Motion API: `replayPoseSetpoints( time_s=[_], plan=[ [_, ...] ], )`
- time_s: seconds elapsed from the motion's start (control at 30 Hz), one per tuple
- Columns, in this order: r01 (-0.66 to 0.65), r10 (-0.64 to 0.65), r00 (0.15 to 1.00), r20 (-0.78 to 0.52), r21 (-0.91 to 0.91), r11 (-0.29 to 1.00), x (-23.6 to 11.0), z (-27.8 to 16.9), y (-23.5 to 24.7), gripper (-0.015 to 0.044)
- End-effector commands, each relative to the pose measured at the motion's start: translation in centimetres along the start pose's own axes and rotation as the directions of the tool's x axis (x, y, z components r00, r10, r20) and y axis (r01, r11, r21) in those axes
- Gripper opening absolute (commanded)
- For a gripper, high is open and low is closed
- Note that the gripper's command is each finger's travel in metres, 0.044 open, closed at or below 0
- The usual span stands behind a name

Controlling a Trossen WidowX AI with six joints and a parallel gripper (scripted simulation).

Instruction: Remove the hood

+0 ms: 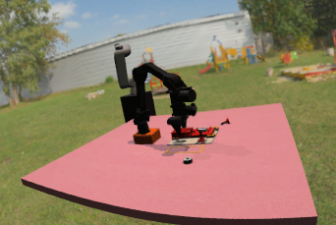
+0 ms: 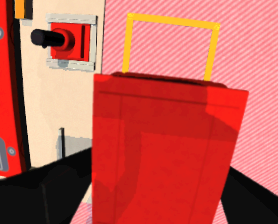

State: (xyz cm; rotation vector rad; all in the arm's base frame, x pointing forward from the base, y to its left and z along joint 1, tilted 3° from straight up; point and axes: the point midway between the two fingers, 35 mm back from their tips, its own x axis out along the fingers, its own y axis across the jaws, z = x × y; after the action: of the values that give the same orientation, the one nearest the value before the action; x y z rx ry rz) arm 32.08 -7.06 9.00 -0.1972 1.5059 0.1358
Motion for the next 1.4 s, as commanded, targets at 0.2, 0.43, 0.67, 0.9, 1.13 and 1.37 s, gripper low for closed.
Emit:
replayPoseSetpoints(
  time_s=[0.2,0.43,0.67,0.9,1.13,1.37],
  plan=[
    [0.001,-0.001,1.000,-0.001,-0.003,1.000,0.6,0.0,-0.1,0.0000],
    [0.001,-0.001,1.000,-0.001,-0.003,1.000,1.0,0.1,-0.1,0.0000],
    [0.001,-0.001,1.000,-0.001,-0.003,1.000,1.4,0.1,-0.1,0.0000],
    [0.001,-0.001,1.000,-0.001,-0.003,1.000,1.8,0.1,-0.1,0.0000],
    [0.001,-0.001,1.000,-0.001,-0.003,1.000,2.2,0.1,-0.1,0.0000],
    [0.001,-0.001,1.000,-0.001,-0.003,1.000,2.6,0.1,-0.1,0.0000]
  ],
)
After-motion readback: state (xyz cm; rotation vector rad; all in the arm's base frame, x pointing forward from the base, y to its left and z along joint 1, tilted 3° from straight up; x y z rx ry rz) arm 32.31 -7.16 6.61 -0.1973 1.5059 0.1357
